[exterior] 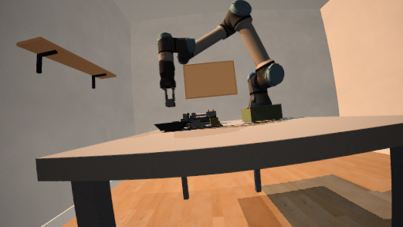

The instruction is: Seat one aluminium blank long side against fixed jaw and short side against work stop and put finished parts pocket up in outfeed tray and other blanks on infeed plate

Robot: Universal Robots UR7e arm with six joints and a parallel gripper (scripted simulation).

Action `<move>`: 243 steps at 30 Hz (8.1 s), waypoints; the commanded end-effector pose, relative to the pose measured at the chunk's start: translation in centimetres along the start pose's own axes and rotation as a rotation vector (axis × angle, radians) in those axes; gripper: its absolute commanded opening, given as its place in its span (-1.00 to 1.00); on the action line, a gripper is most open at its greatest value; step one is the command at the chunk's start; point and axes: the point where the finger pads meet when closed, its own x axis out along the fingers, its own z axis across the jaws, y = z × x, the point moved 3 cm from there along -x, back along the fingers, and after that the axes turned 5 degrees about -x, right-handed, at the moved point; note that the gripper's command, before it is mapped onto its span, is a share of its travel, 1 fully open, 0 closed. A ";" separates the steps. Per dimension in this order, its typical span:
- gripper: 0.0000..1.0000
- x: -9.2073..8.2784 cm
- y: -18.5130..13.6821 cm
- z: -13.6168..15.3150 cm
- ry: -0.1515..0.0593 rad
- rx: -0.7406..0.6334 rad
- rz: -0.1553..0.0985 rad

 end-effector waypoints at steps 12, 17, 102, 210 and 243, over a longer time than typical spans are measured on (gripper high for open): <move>-1.00 -0.1 0.0 -0.2 0.003 0.000 0.001; -1.00 -0.1 0.0 -0.2 0.003 0.000 0.001; -1.00 0.3 0.1 -0.2 -0.002 0.002 0.001; -1.00 9.9 0.2 -0.2 -0.001 0.002 0.001; -1.00 9.9 0.2 -0.2 -0.001 0.002 0.001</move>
